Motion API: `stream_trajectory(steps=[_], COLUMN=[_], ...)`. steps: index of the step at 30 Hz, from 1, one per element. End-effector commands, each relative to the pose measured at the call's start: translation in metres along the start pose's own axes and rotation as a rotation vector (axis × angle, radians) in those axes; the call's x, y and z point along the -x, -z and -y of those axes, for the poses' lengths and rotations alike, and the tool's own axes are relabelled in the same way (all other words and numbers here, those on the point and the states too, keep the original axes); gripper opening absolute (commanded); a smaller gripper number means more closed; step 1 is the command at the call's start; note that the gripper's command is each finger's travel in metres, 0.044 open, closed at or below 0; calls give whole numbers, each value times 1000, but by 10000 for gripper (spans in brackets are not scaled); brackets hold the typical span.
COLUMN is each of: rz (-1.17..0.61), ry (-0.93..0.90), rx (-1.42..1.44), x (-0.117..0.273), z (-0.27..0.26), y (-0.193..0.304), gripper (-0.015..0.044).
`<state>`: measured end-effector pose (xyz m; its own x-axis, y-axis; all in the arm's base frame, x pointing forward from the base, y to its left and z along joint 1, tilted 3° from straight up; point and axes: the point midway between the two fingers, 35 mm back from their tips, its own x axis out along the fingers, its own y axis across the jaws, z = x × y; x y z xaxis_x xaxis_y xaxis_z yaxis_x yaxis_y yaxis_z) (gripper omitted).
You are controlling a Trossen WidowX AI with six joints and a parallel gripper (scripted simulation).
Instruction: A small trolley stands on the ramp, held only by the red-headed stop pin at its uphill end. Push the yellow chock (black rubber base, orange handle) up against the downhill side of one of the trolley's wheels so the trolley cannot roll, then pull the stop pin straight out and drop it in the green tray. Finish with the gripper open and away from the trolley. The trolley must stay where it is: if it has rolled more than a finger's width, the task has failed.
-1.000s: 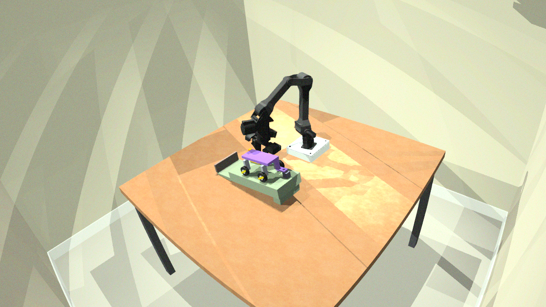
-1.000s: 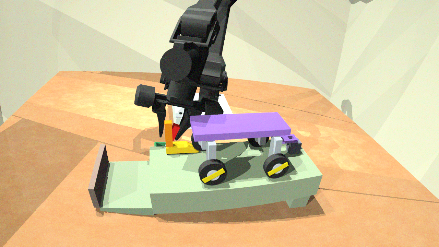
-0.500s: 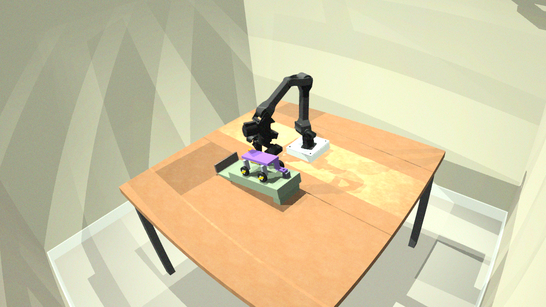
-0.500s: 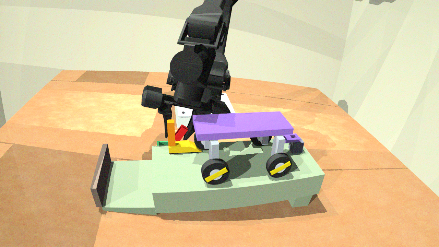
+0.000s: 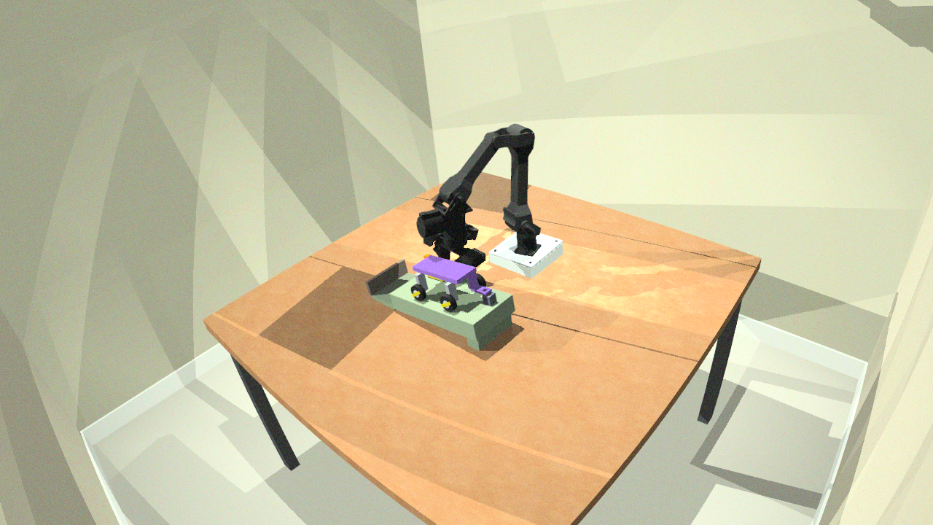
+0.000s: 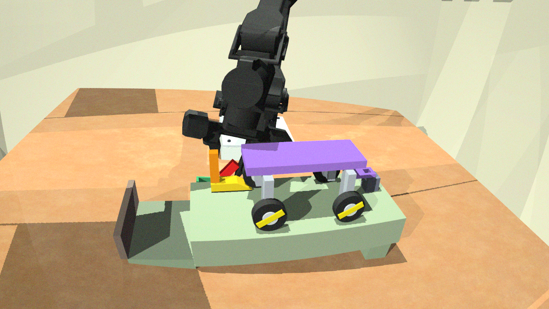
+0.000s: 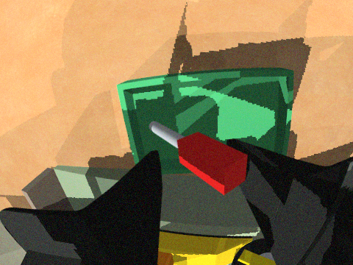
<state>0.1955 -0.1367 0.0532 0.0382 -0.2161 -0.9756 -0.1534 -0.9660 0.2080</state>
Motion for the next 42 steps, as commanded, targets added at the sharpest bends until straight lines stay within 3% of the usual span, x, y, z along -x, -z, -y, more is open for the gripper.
stream_trajectory(steps=[1, 42], rz=[2, 2], ry=[-3, -1], rx=[-2, -2], x=[-1, -13], z=[3, 24], y=[-1, -1], gripper=[190, 190])
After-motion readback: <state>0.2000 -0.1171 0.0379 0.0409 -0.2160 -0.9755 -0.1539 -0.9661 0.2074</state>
